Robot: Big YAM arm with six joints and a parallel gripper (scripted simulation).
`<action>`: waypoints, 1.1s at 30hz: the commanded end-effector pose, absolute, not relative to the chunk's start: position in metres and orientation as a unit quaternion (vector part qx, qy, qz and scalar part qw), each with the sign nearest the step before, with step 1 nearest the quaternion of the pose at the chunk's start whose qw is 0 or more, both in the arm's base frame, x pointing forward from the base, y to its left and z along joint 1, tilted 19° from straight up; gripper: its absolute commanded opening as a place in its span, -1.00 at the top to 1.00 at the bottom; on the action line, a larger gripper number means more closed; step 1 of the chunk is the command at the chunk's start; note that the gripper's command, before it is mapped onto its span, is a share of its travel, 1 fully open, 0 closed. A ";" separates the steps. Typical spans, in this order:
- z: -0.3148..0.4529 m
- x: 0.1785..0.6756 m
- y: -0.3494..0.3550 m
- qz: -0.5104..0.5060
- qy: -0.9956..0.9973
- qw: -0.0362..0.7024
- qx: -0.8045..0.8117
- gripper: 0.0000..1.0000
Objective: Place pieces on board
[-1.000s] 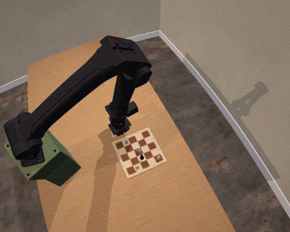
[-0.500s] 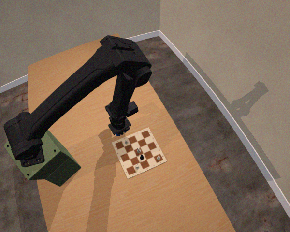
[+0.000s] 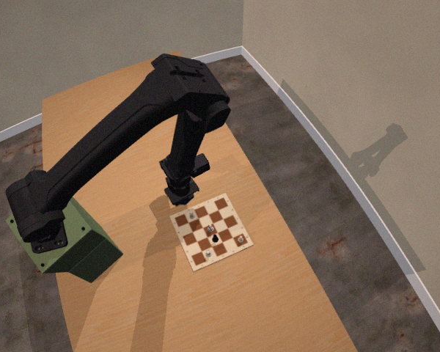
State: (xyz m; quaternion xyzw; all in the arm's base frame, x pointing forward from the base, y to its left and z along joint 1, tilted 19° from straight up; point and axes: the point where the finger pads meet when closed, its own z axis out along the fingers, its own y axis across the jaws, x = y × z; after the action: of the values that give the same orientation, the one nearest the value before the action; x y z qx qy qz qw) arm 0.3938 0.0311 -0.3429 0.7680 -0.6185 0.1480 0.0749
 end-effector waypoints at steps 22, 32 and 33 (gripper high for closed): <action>-0.336 0.408 0.036 0.158 -0.614 0.060 0.771 1.00; -0.322 0.399 0.044 0.153 -0.615 0.065 0.771 1.00; -0.317 0.399 0.046 0.153 -0.615 0.065 0.771 1.00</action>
State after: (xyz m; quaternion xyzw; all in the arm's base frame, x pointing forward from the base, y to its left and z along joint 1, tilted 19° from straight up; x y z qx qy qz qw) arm 0.3946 0.0335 -0.3346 0.7691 -0.6170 0.1502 0.0720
